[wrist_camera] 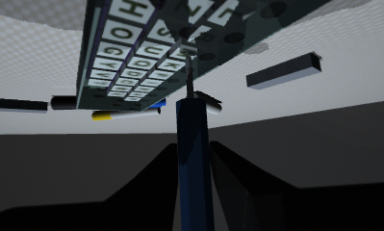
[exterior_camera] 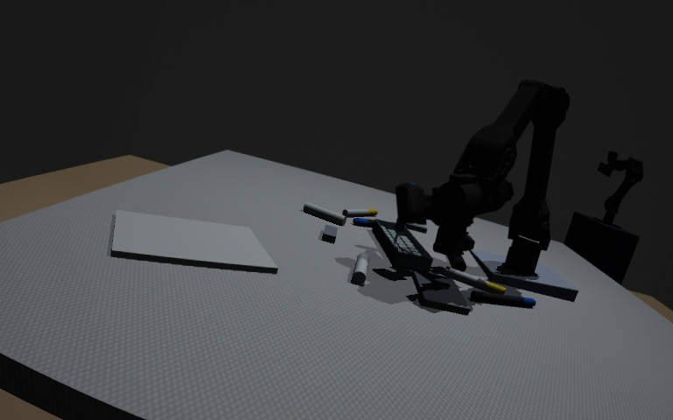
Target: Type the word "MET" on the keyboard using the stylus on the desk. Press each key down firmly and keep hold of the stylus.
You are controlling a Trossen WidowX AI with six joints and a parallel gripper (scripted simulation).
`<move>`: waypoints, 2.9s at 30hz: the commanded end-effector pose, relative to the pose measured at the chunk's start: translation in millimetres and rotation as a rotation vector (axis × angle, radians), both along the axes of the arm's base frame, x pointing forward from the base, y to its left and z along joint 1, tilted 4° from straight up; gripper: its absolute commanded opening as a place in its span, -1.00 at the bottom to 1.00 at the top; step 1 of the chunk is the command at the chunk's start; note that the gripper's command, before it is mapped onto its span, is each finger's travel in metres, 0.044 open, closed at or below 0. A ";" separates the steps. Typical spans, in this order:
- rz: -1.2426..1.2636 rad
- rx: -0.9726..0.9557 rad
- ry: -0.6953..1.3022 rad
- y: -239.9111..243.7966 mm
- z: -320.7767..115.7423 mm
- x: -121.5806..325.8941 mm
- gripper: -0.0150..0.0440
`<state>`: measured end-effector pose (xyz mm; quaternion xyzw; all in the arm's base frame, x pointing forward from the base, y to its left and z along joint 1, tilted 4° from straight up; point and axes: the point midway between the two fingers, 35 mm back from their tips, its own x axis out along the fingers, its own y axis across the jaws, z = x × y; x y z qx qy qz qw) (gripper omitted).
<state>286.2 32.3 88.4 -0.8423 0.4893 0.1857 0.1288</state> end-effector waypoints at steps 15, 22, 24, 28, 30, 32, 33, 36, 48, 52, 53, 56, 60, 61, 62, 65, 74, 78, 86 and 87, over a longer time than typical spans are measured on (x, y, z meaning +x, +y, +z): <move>0.003 -0.010 0.006 -1.4 -5.8 -0.5 -0.22; 0.003 -0.010 0.006 -1.3 -4.8 -0.5 -0.22; 0.003 -0.010 0.005 -0.9 0.2 -0.5 -0.22; 0.003 -0.010 0.005 0.3 20.4 -1.3 -0.22; 0.003 -0.010 0.005 0.6 29.9 -2.2 -0.22; 0.003 -0.010 0.005 0.6 31.1 -2.3 -0.22; 0.003 -0.010 0.005 0.6 31.1 -2.3 -0.22; 0.005 -0.007 0.005 0.5 28.4 -1.9 -0.23; 0.001 0.006 0.016 -21.7 29.5 -3.4 -0.49; 0.001 0.011 0.019 -38.2 30.8 -5.5 -0.49; 0.001 0.011 0.020 -42.3 31.2 -6.1 -0.49; 0.001 0.010 0.019 -54.4 32.5 -8.4 -0.49; 0.003 0.004 0.017 -70.2 34.7 -12.2 -0.49; 0.003 0.001 0.016 -74.1 35.3 -13.3 -0.49; 0.003 -0.001 0.015 -78.0 35.9 -14.5 -0.49; 0.003 -0.012 0.010 -89.5 37.9 -18.4 -0.49; 0.002 -0.028 0.006 -103.1 35.5 -23.3 -0.49; -0.001 -0.022 0.010 -104.5 20.5 -23.1 -0.49; -0.001 -0.021 0.010 -104.6 19.4 -23.2 -0.49; -0.001 -0.021 0.010 -104.6 19.4 -23.2 -0.49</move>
